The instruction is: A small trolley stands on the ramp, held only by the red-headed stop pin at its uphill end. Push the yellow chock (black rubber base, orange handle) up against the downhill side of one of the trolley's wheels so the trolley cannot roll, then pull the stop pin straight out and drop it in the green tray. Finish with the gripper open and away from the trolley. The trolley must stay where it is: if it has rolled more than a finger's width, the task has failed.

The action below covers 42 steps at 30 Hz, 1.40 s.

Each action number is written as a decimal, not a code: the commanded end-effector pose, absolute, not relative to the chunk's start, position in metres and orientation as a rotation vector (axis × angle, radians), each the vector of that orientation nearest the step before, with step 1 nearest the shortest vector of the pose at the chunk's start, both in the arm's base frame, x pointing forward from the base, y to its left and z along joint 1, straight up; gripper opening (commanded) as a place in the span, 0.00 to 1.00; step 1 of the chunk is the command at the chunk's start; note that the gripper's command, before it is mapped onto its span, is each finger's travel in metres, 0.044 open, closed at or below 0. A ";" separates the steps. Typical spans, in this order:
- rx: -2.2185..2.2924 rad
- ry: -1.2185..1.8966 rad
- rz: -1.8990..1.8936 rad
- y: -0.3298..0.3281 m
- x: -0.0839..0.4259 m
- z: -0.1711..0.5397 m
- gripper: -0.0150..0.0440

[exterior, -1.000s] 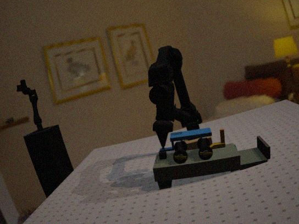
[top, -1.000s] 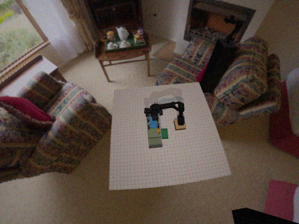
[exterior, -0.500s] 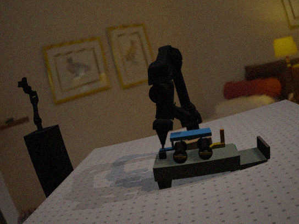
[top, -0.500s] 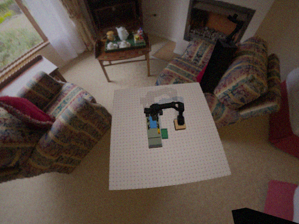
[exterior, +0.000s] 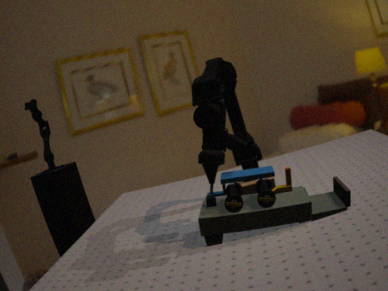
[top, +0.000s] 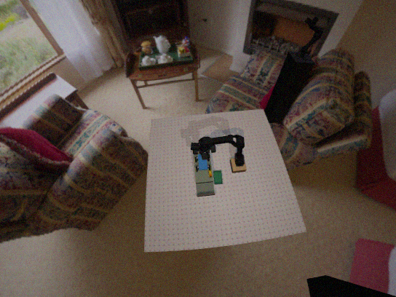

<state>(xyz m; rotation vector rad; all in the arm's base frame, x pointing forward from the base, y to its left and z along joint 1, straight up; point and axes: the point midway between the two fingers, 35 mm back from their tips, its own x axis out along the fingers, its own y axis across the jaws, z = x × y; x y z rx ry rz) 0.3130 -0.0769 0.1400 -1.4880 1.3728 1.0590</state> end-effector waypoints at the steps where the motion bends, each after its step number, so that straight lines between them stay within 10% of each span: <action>1: -1.490 1.376 1.050 -0.077 0.313 0.145 0.25; 42: -1.492 1.378 1.049 -0.095 0.315 0.170 0.25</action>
